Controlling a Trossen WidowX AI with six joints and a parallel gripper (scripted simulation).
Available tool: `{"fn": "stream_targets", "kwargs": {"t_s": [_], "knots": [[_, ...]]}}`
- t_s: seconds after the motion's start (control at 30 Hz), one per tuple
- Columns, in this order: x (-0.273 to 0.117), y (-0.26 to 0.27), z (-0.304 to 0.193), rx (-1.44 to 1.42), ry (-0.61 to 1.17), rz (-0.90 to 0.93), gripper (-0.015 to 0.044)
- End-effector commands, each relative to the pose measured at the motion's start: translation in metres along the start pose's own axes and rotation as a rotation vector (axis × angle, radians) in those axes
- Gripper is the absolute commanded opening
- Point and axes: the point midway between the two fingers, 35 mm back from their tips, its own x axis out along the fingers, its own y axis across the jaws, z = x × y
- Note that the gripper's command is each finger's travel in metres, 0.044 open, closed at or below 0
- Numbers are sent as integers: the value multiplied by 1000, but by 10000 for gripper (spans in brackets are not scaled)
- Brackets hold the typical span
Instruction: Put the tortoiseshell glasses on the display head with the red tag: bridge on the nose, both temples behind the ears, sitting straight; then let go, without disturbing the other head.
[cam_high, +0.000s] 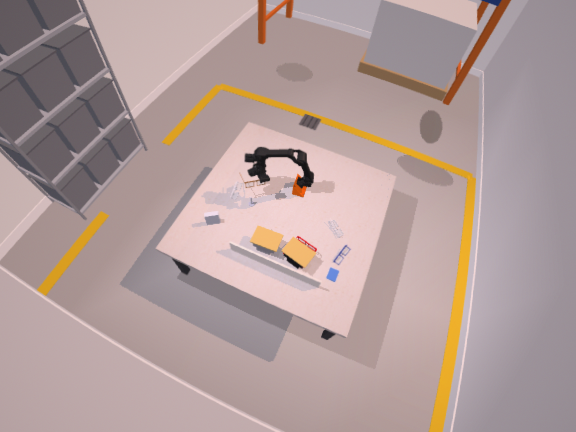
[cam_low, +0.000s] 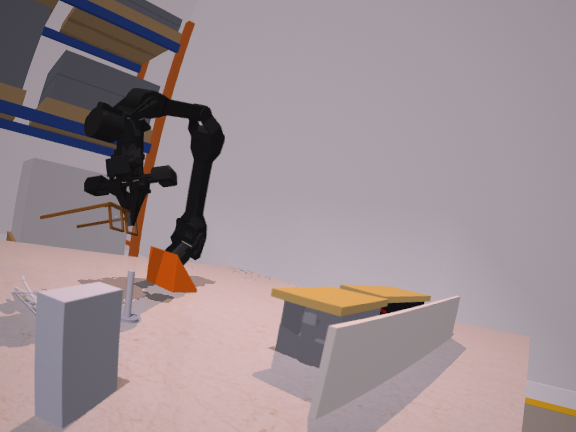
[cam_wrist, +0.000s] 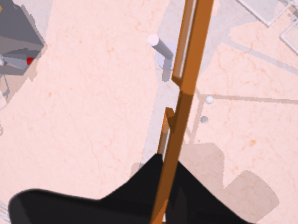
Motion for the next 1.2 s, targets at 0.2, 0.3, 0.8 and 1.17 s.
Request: {"fn": "stream_targets", "kwargs": {"t_s": [0.2, 0.3, 0.8, 1.17], "knots": [[-6, 10, -6, 359, -13, 70, 0], [-8, 14, -7, 467, -12, 91, 0], [-18, 29, -13, 1008, 20, 200, 0], [-26, 40, -18, 1402, 81, 278, 0]]}}
